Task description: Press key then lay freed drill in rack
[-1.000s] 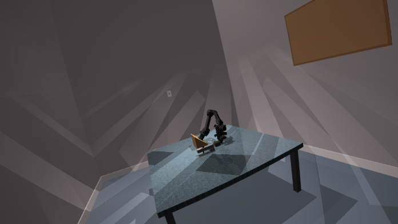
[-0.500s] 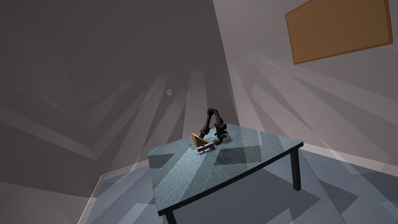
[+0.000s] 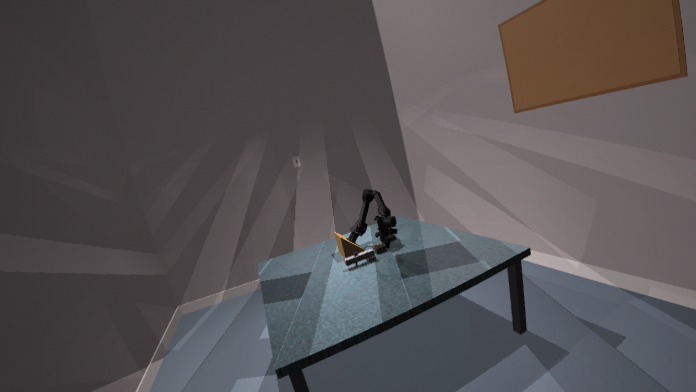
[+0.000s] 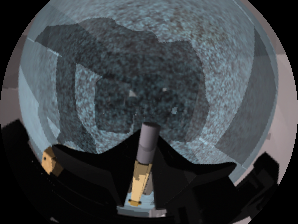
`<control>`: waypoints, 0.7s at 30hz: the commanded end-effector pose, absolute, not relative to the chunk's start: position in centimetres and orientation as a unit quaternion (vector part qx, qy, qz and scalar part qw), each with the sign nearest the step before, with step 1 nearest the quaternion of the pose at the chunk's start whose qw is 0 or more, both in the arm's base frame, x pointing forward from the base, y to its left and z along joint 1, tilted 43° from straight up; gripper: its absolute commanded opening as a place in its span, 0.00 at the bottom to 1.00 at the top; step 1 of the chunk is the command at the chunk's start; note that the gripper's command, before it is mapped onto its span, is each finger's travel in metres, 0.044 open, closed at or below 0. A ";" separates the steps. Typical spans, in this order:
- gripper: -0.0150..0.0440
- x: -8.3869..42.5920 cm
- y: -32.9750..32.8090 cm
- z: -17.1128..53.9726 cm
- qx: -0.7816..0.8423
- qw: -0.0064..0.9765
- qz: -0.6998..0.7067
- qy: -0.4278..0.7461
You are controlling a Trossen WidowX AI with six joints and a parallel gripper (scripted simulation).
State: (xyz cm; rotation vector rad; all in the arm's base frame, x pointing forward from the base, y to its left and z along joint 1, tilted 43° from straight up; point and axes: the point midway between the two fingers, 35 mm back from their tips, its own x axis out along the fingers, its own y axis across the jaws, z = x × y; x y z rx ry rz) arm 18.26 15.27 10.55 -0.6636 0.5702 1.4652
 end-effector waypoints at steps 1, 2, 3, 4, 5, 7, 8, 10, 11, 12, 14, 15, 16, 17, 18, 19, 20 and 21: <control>0.30 18.3 15.3 10.5 -0.293 0.658 0.647 0.252; 0.34 18.3 15.3 10.5 -0.293 0.658 0.647 0.252; 0.39 18.3 15.3 10.5 -0.293 0.658 0.647 0.252; 0.43 18.3 15.3 10.5 -0.293 0.658 0.647 0.252; 0.48 18.3 15.3 10.5 -0.293 0.658 0.647 0.252; 0.57 18.3 15.3 10.5 -0.293 0.658 0.647 0.252; 0.61 18.3 15.3 10.5 -0.293 0.658 0.647 0.252; 0.70 18.3 15.3 10.5 -0.293 0.658 0.647 0.252; 0.74 18.3 15.3 10.5 -0.293 0.658 0.647 0.252; 0.79 18.3 15.3 10.5 -0.293 0.658 0.647 0.252; 0.88 18.3 15.3 10.5 -0.293 0.658 0.647 0.252; 0.92 18.3 15.3 10.5 -0.293 0.658 0.647 0.252; 0.97 18.3 15.3 10.5 -0.293 0.658 0.647 0.252; 1.00 18.3 15.3 10.5 -0.293 0.658 0.647 0.252; 1.00 18.3 15.2 10.7 -0.294 0.657 0.646 0.253; 1.00 18.3 14.9 10.9 -0.295 0.657 0.646 0.254; 1.00 18.3 14.7 11.2 -0.297 0.656 0.645 0.256; 1.00 18.2 14.3 11.6 -0.299 0.655 0.644 0.259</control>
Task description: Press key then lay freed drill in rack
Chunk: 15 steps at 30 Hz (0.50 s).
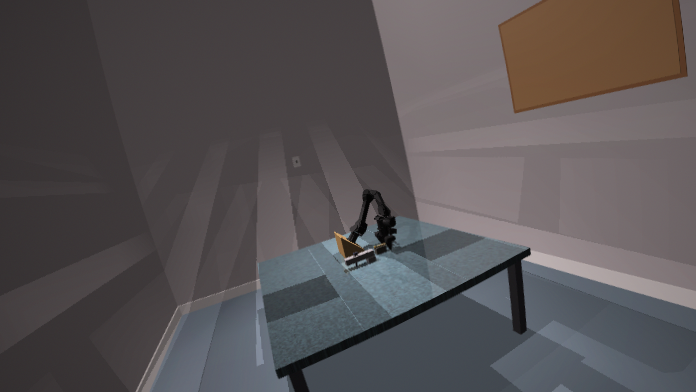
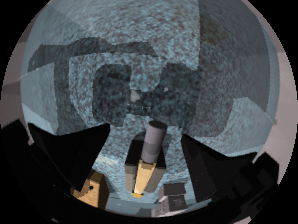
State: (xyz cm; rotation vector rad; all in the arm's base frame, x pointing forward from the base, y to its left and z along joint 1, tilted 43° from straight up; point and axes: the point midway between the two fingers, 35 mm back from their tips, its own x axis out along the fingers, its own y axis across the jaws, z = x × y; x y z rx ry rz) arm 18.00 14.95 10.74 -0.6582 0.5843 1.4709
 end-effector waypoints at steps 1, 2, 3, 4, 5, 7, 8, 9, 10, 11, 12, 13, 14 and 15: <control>1.00 18.1 13.9 11.9 -0.300 0.655 0.643 0.260; 1.00 18.0 13.6 12.3 -0.301 0.654 0.643 0.262; 1.00 18.0 13.3 12.5 -0.301 0.654 0.643 0.262; 1.00 17.9 13.0 12.8 -0.301 0.654 0.643 0.262; 1.00 17.9 12.7 13.1 -0.301 0.654 0.642 0.262; 1.00 17.9 12.1 13.7 -0.301 0.654 0.642 0.263; 1.00 17.9 11.8 14.0 -0.301 0.654 0.642 0.263; 1.00 17.9 11.5 14.3 -0.301 0.654 0.642 0.263; 1.00 17.9 11.2 14.6 -0.301 0.654 0.642 0.263; 1.00 17.9 10.9 14.9 -0.302 0.654 0.642 0.263; 1.00 17.9 10.7 15.3 -0.302 0.654 0.642 0.263; 1.00 18.0 10.4 15.6 -0.302 0.654 0.642 0.263; 1.00 18.0 10.2 15.9 -0.302 0.653 0.642 0.263; 1.00 18.0 9.9 16.2 -0.302 0.653 0.642 0.263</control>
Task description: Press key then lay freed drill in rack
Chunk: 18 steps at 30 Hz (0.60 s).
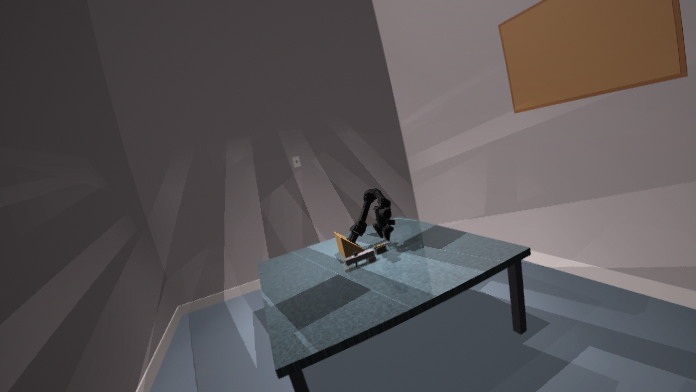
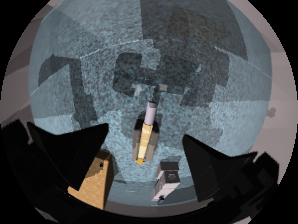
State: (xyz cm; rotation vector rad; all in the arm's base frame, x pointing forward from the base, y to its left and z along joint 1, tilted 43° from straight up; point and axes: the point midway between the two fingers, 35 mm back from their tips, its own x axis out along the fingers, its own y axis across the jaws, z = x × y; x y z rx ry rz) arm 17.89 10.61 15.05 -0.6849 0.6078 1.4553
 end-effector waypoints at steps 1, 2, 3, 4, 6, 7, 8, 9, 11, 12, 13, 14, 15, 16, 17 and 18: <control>1.00 18.0 9.8 16.4 -0.302 0.653 0.642 0.263; 1.00 18.0 9.8 16.4 -0.302 0.653 0.642 0.263; 1.00 17.9 10.3 15.7 -0.304 0.653 0.639 0.270; 1.00 17.8 10.4 15.9 -0.308 0.650 0.636 0.279; 1.00 17.3 11.1 16.8 -0.323 0.643 0.621 0.309; 1.00 17.1 11.5 17.3 -0.332 0.642 0.611 0.323; 1.00 16.8 11.8 17.9 -0.340 0.643 0.599 0.335; 1.00 16.6 12.1 18.6 -0.347 0.646 0.586 0.346; 1.00 16.0 12.6 19.9 -0.359 0.656 0.558 0.361; 1.00 15.6 12.9 20.7 -0.363 0.664 0.543 0.365; 1.00 15.3 13.1 21.5 -0.365 0.673 0.528 0.368; 1.00 15.0 13.3 22.3 -0.366 0.683 0.512 0.369; 1.00 14.6 13.4 23.1 -0.366 0.695 0.497 0.368; 1.00 14.2 13.5 24.0 -0.363 0.708 0.482 0.366; 1.00 13.9 13.6 24.9 -0.358 0.722 0.468 0.362; 1.00 13.5 13.7 25.8 -0.351 0.737 0.454 0.358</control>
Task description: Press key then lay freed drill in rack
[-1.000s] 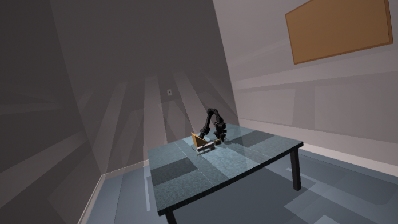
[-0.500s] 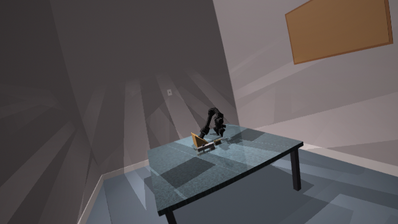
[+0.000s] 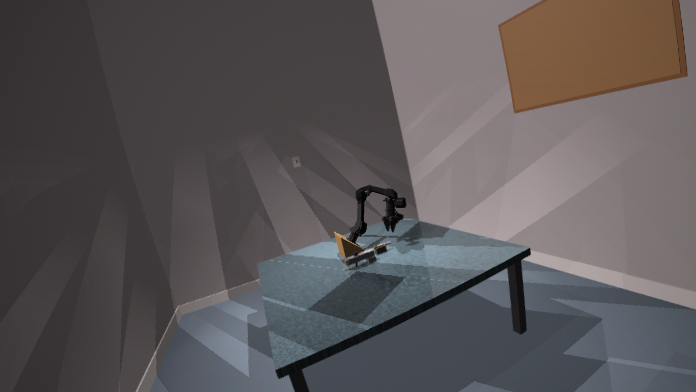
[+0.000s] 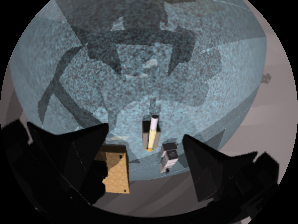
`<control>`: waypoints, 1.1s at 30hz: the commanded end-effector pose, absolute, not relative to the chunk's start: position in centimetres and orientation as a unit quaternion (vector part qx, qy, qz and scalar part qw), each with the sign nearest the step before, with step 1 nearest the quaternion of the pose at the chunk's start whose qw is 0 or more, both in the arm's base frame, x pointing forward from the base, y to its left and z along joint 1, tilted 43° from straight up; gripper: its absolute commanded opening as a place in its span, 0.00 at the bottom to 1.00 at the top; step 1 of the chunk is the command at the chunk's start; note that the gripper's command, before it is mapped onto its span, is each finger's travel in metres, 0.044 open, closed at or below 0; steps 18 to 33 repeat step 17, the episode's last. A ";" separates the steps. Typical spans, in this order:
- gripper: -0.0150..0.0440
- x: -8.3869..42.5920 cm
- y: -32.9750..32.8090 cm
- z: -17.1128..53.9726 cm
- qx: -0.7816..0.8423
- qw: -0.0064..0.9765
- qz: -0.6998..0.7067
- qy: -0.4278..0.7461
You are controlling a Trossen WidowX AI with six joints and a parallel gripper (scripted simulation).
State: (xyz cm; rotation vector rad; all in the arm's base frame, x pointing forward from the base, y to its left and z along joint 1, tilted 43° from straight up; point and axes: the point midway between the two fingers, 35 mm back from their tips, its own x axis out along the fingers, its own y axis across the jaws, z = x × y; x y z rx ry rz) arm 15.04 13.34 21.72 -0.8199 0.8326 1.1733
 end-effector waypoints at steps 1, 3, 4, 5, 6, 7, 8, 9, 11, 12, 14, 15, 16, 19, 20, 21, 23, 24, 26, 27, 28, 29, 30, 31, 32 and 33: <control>1.00 13.0 13.7 26.8 -0.341 0.752 0.441 0.351; 1.00 12.2 13.5 28.8 -0.315 0.783 0.418 0.336; 1.00 11.8 13.3 29.7 -0.298 0.798 0.408 0.328; 1.00 11.4 13.1 30.7 -0.278 0.814 0.399 0.319; 1.00 11.0 12.8 31.7 -0.257 0.828 0.391 0.310; 1.00 10.7 12.6 32.4 -0.239 0.838 0.386 0.303; 1.00 10.5 12.3 33.1 -0.220 0.848 0.381 0.297; 1.00 10.2 12.0 33.9 -0.199 0.857 0.377 0.290; 1.00 9.8 11.3 35.3 -0.154 0.873 0.370 0.277; 1.00 9.6 10.9 36.1 -0.129 0.880 0.368 0.271; 1.00 9.2 9.9 37.5 -0.075 0.891 0.364 0.259; 1.00 9.1 9.4 38.2 -0.046 0.895 0.363 0.254; 1.00 9.0 8.7 39.1 -0.007 0.898 0.362 0.249; 1.00 9.0 7.9 39.9 0.033 0.899 0.362 0.244; 1.00 9.0 7.9 39.9 0.033 0.899 0.362 0.244; 1.00 9.0 7.9 39.9 0.033 0.899 0.362 0.244; 1.00 9.0 7.9 39.9 0.033 0.899 0.362 0.244; 1.00 9.0 7.9 39.9 0.033 0.899 0.362 0.244; 1.00 9.0 7.9 39.9 0.033 0.899 0.362 0.244; 1.00 9.0 7.9 39.9 0.033 0.899 0.362 0.244; 1.00 9.0 7.9 39.9 0.033 0.899 0.362 0.244; 1.00 9.0 7.9 39.9 0.033 0.899 0.362 0.244; 1.00 9.0 7.9 39.9 0.033 0.899 0.362 0.244; 1.00 9.0 7.9 39.9 0.033 0.899 0.362 0.244; 1.00 9.0 7.9 39.9 0.033 0.899 0.362 0.244; 1.00 9.0 7.9 39.9 0.033 0.899 0.362 0.244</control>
